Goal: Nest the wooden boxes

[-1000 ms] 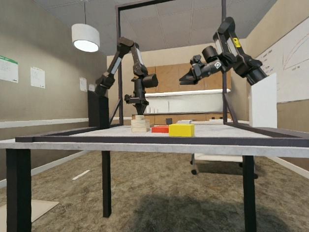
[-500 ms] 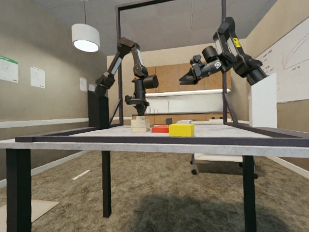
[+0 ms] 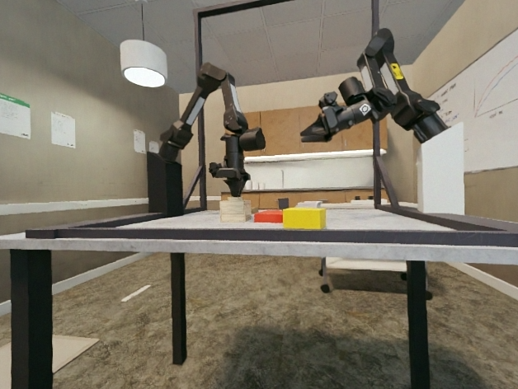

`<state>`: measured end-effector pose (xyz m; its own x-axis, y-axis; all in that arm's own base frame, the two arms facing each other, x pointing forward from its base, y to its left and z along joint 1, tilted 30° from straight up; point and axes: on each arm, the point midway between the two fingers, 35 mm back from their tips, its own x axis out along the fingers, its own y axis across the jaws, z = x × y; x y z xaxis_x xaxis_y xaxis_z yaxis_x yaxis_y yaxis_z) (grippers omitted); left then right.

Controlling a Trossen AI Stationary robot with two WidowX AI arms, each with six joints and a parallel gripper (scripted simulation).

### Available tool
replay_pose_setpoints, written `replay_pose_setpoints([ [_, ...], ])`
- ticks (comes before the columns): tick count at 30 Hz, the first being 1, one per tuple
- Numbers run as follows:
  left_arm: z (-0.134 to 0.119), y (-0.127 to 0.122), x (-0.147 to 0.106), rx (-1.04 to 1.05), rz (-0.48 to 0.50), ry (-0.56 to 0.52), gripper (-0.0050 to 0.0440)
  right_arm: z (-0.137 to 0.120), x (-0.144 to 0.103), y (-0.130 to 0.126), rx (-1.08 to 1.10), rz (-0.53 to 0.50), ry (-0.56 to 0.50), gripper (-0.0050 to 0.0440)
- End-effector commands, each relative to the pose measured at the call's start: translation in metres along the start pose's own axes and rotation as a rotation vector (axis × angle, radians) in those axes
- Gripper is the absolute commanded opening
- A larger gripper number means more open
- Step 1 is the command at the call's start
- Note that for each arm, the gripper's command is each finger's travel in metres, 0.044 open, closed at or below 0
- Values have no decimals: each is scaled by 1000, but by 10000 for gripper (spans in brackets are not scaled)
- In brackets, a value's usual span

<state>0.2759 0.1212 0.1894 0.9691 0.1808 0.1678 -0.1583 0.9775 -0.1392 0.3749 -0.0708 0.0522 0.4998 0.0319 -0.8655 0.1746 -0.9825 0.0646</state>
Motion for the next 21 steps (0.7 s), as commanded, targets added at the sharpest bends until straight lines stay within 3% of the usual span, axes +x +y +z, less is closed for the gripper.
replay_pose_setpoints([
  [1,1,1,0,-2,1,-2,400,-3,2,1,-1,7,10,144],
  [21,1,1,0,-2,1,-2,400,-9,18,3,-3,10,18,144],
])
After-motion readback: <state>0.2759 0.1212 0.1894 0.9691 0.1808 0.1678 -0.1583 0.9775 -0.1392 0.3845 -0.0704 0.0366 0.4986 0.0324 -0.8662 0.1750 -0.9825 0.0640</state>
